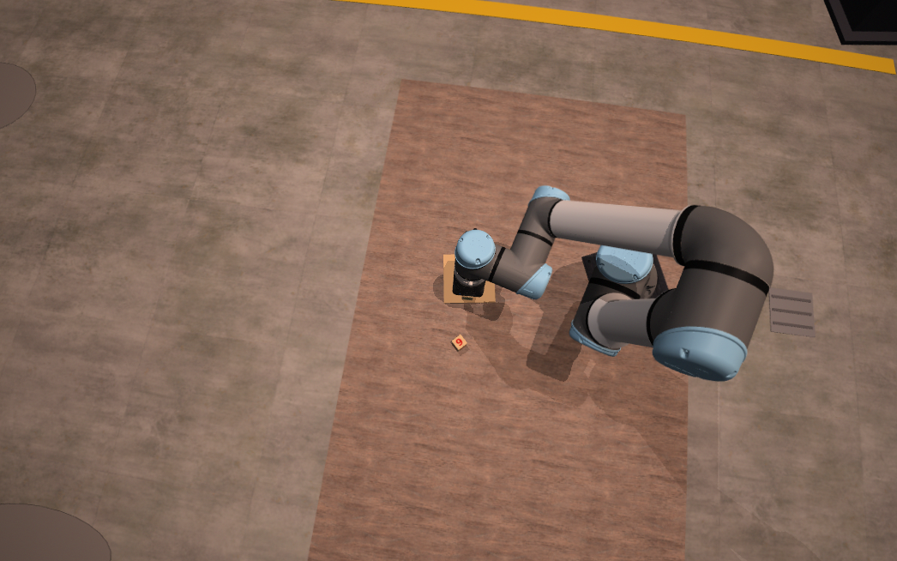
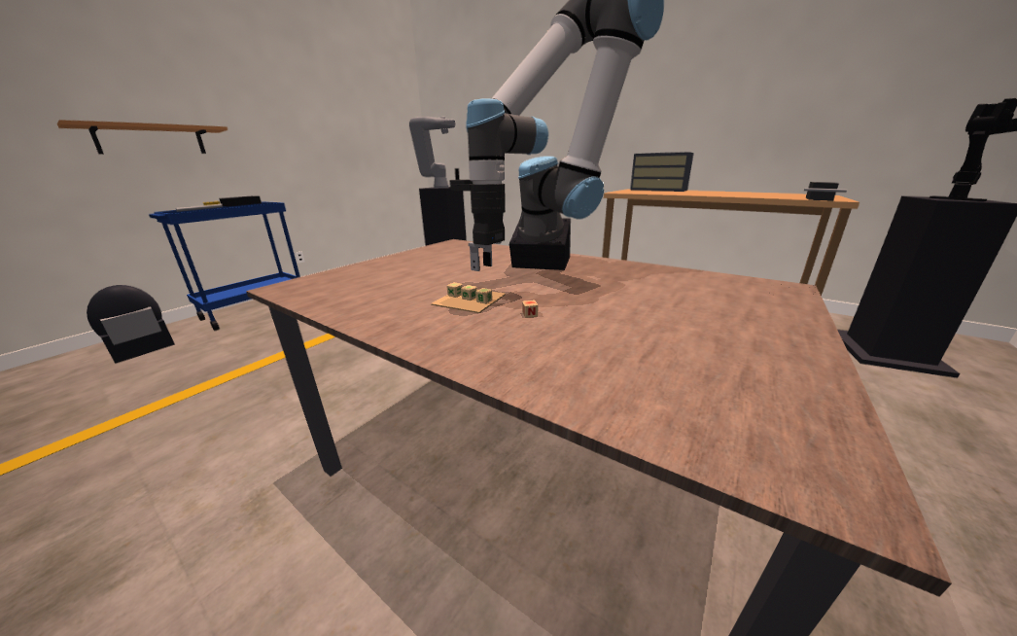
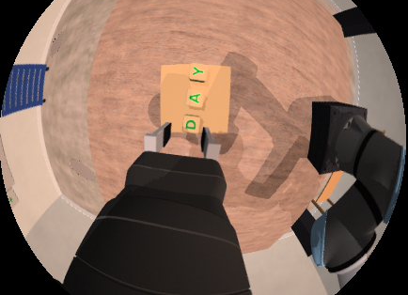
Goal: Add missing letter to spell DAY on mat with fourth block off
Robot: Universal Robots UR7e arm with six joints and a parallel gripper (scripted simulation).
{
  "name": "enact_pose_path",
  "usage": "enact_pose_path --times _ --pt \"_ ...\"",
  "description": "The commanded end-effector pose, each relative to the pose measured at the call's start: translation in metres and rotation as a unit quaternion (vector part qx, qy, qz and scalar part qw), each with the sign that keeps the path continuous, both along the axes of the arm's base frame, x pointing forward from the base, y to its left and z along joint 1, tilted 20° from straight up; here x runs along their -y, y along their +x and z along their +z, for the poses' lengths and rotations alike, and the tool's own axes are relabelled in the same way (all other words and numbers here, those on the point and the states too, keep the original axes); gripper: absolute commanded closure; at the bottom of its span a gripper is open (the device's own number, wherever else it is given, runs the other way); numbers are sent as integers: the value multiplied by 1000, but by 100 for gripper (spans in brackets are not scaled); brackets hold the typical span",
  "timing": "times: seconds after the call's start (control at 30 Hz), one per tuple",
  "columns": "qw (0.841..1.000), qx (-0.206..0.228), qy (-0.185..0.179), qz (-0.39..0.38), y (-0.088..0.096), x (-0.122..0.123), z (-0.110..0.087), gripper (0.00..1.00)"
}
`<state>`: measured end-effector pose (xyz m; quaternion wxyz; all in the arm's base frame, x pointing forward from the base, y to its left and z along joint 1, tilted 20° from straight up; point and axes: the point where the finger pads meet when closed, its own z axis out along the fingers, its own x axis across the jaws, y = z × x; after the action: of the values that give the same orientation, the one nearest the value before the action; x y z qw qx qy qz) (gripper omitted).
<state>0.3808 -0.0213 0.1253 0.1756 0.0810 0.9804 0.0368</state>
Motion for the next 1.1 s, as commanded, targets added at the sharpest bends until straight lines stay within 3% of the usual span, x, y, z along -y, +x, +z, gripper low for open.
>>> enact_pose_path --times 0.0,0.1,0.13,0.83,1.07 --pt "1000 -2 2 0 -3 0 6 13" --pt "1000 -3 2 0 -3 0 6 13" --pt "1000 -3 2 0 -4 0 5 0" --pt "1000 -4 2 0 -4 -1 4 0" --pt "1000 -2 2 0 -7 1 16 0"
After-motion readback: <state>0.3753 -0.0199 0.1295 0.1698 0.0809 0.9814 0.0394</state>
